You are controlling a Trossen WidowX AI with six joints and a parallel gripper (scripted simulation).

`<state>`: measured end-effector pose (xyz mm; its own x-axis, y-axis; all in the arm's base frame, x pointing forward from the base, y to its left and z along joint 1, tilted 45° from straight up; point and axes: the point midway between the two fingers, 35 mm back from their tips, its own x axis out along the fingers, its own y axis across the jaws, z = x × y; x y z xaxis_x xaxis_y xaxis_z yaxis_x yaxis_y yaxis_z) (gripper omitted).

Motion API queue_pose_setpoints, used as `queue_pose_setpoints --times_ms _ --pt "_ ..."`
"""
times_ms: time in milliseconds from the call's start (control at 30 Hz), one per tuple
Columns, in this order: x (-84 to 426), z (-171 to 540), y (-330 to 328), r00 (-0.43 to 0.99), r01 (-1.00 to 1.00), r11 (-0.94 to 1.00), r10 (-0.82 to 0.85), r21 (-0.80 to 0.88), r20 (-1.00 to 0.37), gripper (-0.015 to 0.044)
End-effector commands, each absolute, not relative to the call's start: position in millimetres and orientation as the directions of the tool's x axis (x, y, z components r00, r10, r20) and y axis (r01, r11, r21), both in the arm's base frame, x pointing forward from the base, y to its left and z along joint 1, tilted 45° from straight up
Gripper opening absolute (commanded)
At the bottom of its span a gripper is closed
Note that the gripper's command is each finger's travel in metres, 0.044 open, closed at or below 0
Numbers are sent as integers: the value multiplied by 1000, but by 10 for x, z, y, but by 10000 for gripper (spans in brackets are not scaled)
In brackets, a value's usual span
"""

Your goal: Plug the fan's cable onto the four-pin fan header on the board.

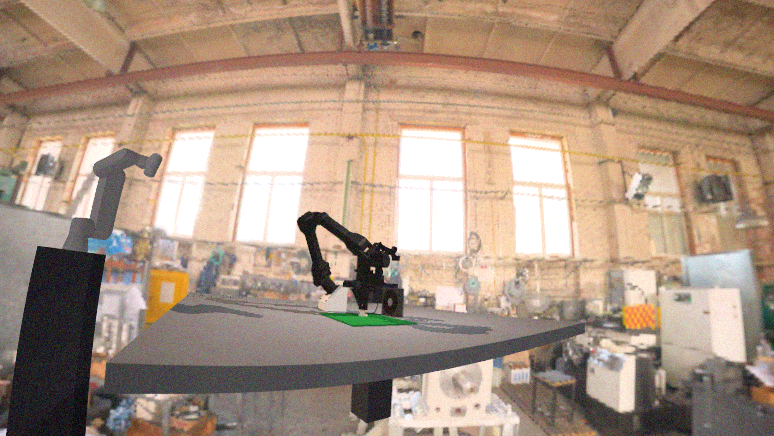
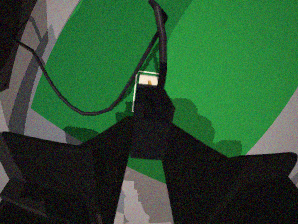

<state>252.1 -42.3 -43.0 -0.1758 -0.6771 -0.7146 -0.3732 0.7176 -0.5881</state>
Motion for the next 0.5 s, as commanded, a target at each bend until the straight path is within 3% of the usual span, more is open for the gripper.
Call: queue_pose_setpoints --times_ms 0,467 --pt "2520 -435 -429 -174 -377 716 -678 -588 -714 0" --pt "2539 -458 -446 -174 -369 717 -678 -591 -714 0"
